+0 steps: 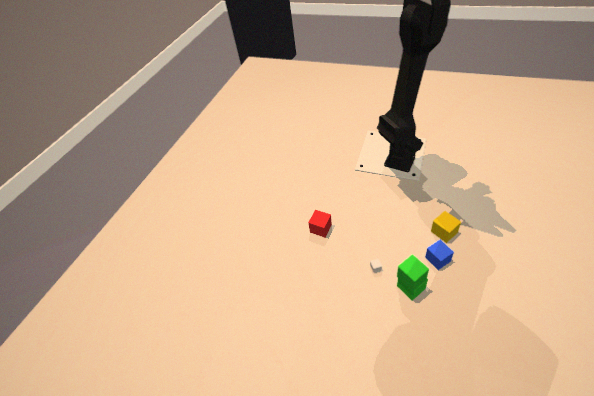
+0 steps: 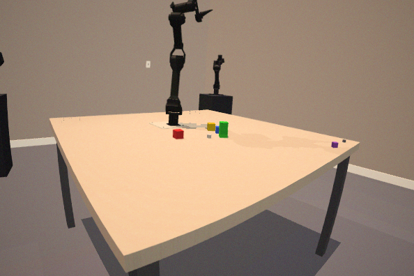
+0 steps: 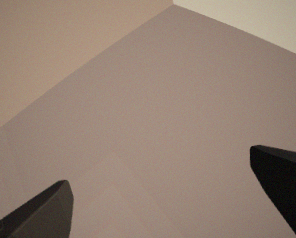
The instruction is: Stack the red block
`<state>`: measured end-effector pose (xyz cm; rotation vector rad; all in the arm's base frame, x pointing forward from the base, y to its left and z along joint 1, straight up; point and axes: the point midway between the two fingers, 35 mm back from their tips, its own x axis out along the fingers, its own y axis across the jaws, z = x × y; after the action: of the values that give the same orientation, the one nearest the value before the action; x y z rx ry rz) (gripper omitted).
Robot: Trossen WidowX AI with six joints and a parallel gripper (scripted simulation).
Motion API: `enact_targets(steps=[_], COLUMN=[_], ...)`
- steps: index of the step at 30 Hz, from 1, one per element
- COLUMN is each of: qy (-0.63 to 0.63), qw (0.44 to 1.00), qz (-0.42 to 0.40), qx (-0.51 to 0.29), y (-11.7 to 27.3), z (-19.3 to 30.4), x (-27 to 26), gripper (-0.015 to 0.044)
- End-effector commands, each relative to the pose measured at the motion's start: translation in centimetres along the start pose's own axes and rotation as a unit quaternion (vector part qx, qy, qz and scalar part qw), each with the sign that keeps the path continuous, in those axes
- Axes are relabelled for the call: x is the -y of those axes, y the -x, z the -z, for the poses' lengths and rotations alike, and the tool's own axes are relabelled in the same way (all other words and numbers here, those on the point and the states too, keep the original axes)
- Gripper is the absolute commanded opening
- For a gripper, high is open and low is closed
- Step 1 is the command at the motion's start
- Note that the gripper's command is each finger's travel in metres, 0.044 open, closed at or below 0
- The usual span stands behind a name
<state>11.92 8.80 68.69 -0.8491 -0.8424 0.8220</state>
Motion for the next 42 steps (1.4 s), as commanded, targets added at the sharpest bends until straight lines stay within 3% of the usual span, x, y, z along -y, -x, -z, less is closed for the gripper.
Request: enact_targets(steps=[1,12,22,32,42], qy=[-0.003,-0.201,-0.346,-0.445,-0.513], qw=[1.0,0.961,0.869,0.743,0.587], qz=[0.003,0.187,0.337,0.399,0.345], qx=[0.001,0.001,-0.11,-0.3,-0.523], y=[0.0,2.7,6.9,12.0,17.6], z=[0.1,10.7,25.2,38.1,45.3], x=[0.1,7.9,8.5,1.0,-12.7], gripper=[0.0426,0.044,0.044,0.044,0.044])
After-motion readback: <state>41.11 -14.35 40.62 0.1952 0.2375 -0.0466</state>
